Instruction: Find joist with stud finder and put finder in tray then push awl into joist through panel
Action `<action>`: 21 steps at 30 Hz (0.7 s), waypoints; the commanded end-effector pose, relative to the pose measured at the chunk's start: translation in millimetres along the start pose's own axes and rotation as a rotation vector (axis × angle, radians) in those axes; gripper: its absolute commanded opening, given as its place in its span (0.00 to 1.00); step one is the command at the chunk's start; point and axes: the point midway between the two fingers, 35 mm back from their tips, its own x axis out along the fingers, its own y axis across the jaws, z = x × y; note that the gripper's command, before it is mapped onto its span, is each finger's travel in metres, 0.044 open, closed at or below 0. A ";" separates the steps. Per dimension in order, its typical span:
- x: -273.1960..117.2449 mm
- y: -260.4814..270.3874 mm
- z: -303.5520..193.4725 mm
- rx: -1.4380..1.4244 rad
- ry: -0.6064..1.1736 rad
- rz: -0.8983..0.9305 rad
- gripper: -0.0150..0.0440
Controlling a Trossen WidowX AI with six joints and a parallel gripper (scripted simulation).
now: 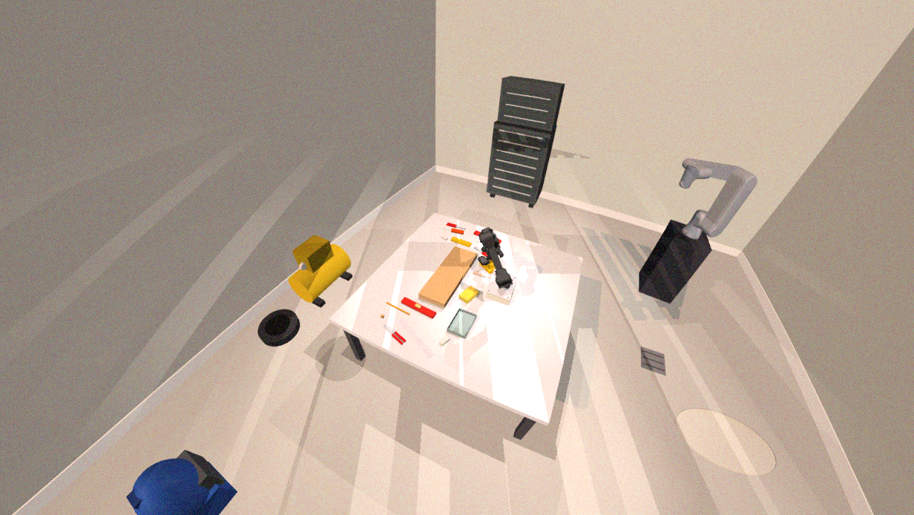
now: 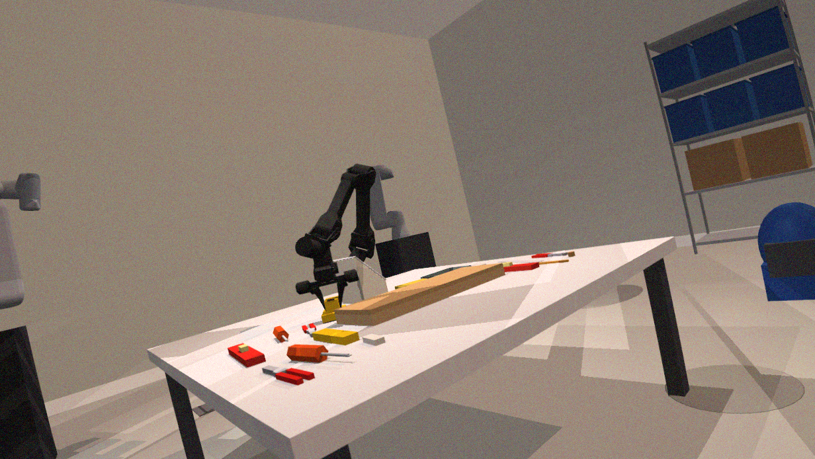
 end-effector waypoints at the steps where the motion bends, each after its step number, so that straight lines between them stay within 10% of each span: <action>1: -12.7 -1.7 7.7 -0.004 -0.008 -0.005 0.31; 21: -97.6 0.5 35.8 -0.025 -0.009 -0.004 0.25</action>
